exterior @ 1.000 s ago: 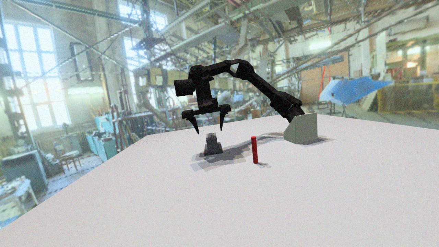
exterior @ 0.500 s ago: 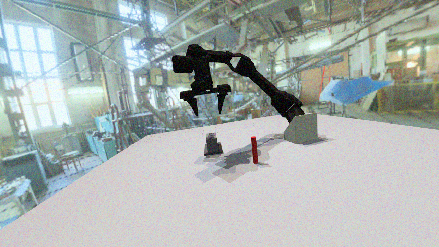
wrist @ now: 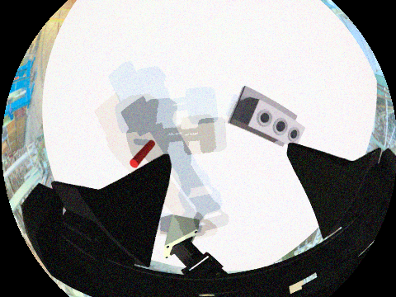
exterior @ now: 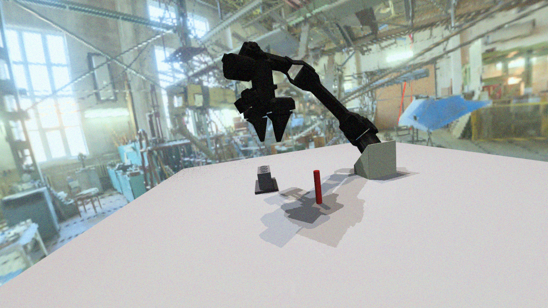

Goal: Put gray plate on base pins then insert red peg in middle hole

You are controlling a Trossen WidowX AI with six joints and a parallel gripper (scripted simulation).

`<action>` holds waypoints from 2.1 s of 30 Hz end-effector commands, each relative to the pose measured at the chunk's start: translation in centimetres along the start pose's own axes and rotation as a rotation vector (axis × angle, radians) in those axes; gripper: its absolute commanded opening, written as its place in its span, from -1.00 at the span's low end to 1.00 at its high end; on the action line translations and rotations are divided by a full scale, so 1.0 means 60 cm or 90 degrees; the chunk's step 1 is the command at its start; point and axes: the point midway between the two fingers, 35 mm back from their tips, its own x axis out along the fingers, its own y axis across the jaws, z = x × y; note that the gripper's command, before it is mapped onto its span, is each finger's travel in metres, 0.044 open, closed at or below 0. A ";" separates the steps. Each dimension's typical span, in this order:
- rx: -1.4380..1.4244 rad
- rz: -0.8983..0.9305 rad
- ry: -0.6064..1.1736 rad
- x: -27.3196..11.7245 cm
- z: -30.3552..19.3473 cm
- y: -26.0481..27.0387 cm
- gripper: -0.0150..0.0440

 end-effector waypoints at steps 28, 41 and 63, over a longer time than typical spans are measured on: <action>0.984 -0.014 0.011 0.015 -0.067 0.211 1.00; 0.984 -0.015 0.010 0.070 -0.070 0.211 1.00; 0.987 -0.015 0.009 0.138 -0.068 0.212 1.00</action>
